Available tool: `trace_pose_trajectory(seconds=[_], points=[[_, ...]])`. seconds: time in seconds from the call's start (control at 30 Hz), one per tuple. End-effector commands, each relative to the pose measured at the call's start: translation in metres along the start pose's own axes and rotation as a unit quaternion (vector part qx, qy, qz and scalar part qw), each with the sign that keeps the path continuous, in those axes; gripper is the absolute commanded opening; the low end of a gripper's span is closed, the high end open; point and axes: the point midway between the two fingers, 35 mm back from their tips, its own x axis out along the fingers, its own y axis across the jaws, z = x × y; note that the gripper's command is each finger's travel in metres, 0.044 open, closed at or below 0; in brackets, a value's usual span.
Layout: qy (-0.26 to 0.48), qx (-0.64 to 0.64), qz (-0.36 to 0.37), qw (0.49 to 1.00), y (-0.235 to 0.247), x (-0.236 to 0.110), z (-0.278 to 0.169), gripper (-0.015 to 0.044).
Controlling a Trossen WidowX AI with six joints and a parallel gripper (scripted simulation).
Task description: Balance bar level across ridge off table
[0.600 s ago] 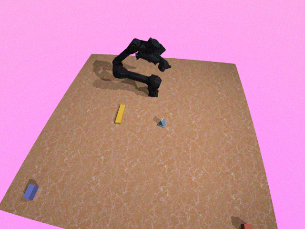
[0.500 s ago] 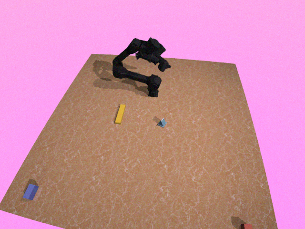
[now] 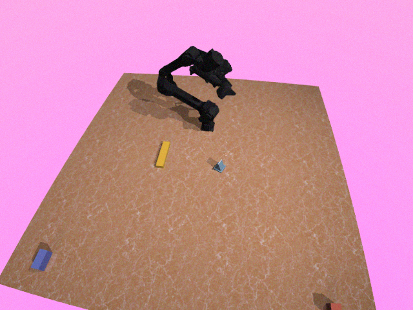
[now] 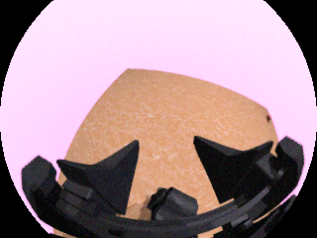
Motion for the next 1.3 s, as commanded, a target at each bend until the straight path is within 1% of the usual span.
trace_pose_trajectory(seconds=[0.0,0.63,1.27], points=[[0.015,0.019,-0.023,0.999,-0.012,0.003,0.004,0.0315],[0.083,0.127,-0.129,0.98,-0.075,0.006,0.008,0.0315],[0.147,0.245,-0.219,0.933,-0.141,-0.008,-0.012,0.0315]])
